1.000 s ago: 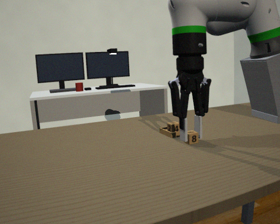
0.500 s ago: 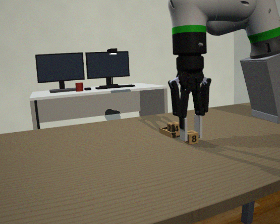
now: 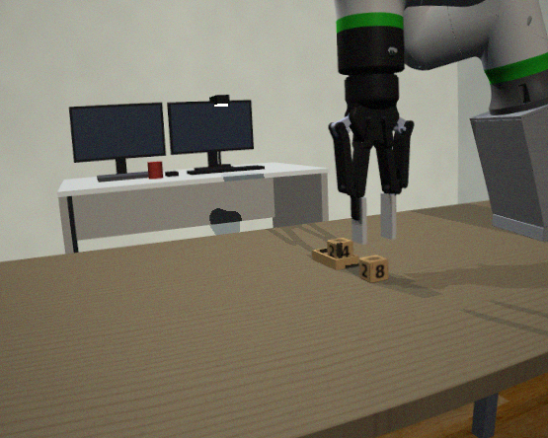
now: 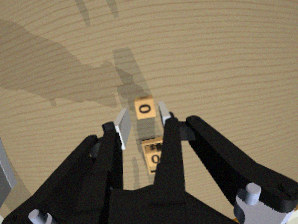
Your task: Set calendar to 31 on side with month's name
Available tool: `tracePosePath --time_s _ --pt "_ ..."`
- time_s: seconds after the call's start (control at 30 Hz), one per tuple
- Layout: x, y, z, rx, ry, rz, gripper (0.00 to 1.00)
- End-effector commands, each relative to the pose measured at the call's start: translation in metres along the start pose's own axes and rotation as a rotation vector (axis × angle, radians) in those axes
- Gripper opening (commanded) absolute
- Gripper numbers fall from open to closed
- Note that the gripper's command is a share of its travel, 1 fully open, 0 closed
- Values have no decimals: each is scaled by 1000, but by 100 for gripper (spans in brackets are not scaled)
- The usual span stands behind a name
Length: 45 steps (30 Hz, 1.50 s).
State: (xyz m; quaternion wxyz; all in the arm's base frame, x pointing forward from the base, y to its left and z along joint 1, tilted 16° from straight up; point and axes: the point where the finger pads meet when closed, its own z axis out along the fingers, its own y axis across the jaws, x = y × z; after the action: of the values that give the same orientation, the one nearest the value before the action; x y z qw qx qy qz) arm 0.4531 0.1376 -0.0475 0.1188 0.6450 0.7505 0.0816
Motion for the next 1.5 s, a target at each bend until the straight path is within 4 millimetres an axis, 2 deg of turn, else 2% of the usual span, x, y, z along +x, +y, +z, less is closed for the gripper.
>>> tracePosePath --time_s 0.0,0.17,0.33,0.37,1.1,1.37,1.4,1.47 --pt "-1 1 -22 3 0 0 29" --pt "-1 1 -38 3 0 0 29" --pt "-1 1 -42 3 0 0 29" --pt "-1 1 -42 3 0 0 100" --pt "-1 1 -42 3 0 0 100" --pt "0 0 -34 3 0 -20 100" --pt "0 0 -34 3 0 -20 29" --pt "0 0 -34 3 0 -20 29"
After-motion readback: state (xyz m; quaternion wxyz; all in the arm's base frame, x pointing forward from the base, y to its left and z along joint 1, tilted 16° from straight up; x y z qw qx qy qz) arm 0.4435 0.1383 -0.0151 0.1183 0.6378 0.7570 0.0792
